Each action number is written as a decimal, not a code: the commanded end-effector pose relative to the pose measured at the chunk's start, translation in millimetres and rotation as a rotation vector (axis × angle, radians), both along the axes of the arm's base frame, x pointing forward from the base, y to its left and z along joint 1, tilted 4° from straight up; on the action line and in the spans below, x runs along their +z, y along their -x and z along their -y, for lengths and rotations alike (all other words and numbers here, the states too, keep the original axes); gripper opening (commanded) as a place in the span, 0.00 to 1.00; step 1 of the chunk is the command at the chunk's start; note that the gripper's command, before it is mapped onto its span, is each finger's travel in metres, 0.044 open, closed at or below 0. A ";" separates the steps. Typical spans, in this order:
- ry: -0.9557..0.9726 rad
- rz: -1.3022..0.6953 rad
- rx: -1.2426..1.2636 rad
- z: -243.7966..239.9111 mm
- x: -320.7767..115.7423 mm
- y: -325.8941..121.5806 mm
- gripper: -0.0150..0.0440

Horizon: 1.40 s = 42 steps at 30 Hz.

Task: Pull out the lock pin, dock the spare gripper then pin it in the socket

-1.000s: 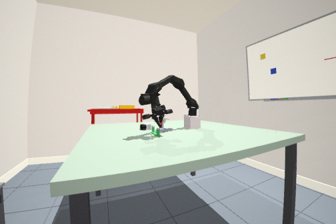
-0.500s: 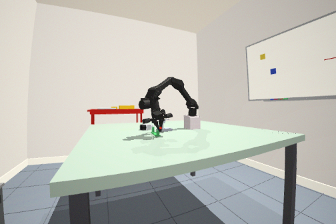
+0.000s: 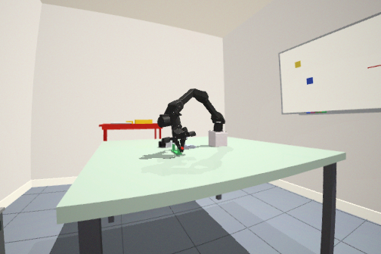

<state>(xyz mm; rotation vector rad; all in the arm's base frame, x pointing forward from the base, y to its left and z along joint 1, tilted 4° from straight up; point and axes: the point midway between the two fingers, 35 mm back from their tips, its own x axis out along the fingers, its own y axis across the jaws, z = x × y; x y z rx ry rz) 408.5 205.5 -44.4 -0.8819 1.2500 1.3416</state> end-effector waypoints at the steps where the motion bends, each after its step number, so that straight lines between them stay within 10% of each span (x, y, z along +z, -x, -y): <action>1: 0.000 0.000 0.000 0.0 0.0 0.0 0.30; 8: 0.000 0.000 0.000 0.0 0.0 0.0 0.59; 42: 0.041 -0.103 -0.012 15.4 62.6 22.1 0.59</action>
